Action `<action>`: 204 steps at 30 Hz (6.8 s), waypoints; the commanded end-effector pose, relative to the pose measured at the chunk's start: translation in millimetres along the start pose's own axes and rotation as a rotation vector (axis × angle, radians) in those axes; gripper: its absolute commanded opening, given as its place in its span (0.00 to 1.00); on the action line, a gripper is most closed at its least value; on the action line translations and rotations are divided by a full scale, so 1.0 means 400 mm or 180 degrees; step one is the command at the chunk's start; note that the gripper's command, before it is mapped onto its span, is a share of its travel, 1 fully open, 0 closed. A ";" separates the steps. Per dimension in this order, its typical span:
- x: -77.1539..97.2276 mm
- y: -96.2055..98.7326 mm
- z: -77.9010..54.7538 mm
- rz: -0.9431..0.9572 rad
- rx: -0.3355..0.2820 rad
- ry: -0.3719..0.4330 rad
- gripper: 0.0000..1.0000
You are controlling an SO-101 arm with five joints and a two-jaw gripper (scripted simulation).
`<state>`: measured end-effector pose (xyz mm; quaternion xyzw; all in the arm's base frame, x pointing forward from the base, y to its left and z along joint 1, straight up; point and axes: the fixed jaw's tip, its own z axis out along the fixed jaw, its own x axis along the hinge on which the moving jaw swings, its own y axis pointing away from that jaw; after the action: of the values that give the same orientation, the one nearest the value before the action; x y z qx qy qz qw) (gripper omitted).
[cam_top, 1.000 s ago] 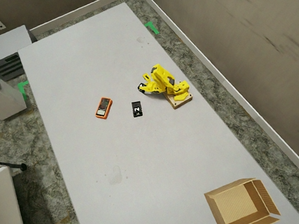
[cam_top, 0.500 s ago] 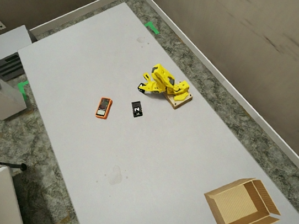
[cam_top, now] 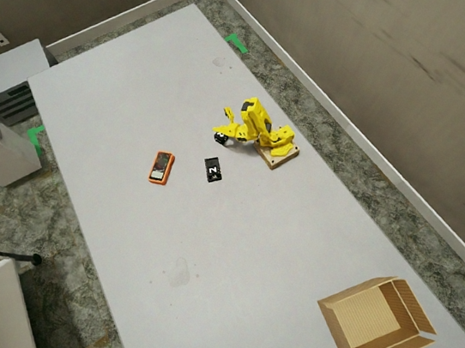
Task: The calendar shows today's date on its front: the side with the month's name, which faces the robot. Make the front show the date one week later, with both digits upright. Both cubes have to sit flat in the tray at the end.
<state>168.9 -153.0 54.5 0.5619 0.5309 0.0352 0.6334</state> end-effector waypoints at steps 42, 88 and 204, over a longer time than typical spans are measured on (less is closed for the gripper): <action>-0.037 0.039 0.075 -0.2059 0.0050 0.0049 0.35; -0.017 0.010 0.091 -0.4402 0.0028 0.0625 0.35; -0.040 -0.072 -0.021 -0.9302 -0.2410 0.2821 0.35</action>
<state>146.7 -168.6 51.0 -0.5938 0.7162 -0.3664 0.0168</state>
